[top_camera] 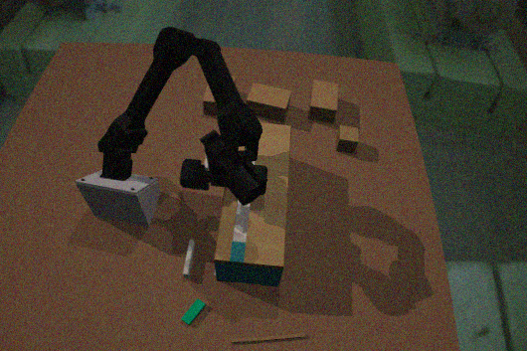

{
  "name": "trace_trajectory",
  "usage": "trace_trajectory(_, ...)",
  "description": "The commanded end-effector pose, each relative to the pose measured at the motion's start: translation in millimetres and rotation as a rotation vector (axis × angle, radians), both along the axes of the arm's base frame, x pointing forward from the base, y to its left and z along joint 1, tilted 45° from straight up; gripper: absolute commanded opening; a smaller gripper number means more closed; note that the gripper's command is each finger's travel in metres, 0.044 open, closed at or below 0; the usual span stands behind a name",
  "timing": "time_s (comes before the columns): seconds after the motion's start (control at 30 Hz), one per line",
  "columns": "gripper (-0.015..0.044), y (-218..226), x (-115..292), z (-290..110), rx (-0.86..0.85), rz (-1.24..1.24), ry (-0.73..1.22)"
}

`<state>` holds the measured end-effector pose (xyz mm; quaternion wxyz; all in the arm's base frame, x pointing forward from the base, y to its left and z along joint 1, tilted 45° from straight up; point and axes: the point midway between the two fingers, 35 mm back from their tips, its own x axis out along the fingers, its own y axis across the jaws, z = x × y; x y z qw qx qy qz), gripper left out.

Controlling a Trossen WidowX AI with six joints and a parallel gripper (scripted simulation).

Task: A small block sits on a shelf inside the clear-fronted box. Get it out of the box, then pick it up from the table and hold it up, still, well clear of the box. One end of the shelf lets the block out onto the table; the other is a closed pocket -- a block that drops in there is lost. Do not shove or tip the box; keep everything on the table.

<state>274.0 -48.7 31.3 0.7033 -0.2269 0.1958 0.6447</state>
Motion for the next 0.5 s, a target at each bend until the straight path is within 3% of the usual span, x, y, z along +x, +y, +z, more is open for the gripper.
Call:
trace_trajectory(0.0,0.04,4.3,-0.2,3.3,0.004,-0.003,0.002)
trace_trajectory(0.47,0.04,14.5,0.0,13.0,0.004,-0.003,0.003)
